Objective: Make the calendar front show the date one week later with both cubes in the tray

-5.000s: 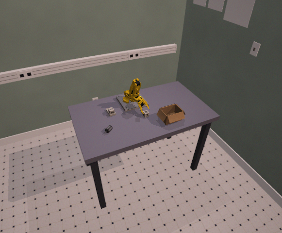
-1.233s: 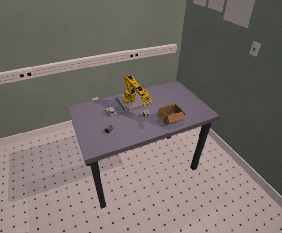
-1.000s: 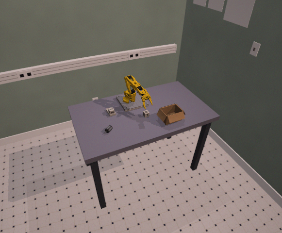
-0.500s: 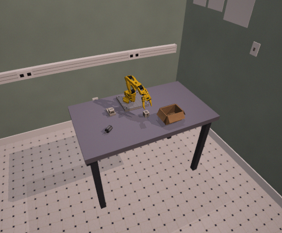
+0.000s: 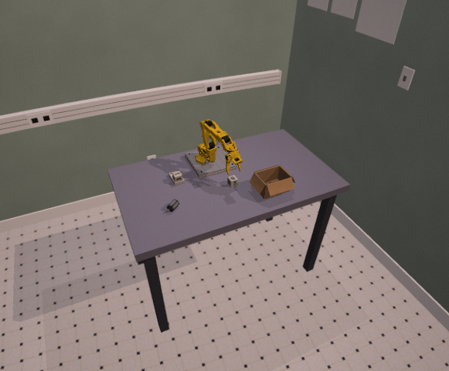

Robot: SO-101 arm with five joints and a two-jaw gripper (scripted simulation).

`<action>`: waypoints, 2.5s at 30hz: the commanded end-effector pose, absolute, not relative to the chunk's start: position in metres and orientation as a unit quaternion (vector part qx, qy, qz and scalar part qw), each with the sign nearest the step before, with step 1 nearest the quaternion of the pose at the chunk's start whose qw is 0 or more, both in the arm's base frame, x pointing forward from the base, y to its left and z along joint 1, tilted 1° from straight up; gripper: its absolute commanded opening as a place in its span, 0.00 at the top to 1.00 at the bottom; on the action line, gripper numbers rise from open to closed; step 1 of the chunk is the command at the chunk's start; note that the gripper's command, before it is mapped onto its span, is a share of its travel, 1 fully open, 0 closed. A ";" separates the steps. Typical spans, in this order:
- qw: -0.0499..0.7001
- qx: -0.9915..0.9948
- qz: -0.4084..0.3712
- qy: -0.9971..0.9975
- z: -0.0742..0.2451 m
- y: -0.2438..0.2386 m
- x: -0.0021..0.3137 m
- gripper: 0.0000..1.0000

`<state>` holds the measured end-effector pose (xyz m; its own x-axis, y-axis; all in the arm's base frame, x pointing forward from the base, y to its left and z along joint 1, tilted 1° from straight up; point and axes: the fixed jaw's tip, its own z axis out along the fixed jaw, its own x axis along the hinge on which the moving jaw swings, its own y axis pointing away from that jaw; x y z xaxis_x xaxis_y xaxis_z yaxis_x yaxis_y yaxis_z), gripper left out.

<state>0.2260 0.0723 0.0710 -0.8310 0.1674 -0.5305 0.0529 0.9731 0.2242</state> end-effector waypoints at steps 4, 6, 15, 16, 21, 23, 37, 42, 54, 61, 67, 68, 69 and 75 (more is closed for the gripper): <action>0.175 0.025 0.061 0.982 0.058 0.071 0.219 0.65; 0.161 0.021 0.055 0.985 0.056 0.071 0.218 0.65; 0.097 0.002 0.031 0.995 0.047 0.070 0.214 0.65; 0.090 0.000 0.029 0.996 0.047 0.070 0.214 0.65; 0.053 -0.011 0.016 0.998 0.042 0.070 0.211 0.65; 0.039 -0.015 0.012 0.999 0.041 0.069 0.211 0.65; -0.002 -0.028 0.000 1.000 0.037 0.070 0.209 0.65; -0.002 -0.028 0.000 1.000 0.037 0.070 0.209 0.65; -0.005 -0.036 -0.001 0.999 0.040 0.073 0.209 0.65; -0.005 -0.036 -0.001 0.999 0.040 0.073 0.209 0.65; -0.005 -0.036 -0.001 0.999 0.040 0.073 0.209 0.65; -0.005 -0.036 -0.001 0.999 0.040 0.073 0.209 0.65; -0.005 -0.036 -0.001 0.999 0.039 0.073 0.209 0.65; -0.005 -0.036 -0.001 0.999 0.034 0.073 0.210 0.65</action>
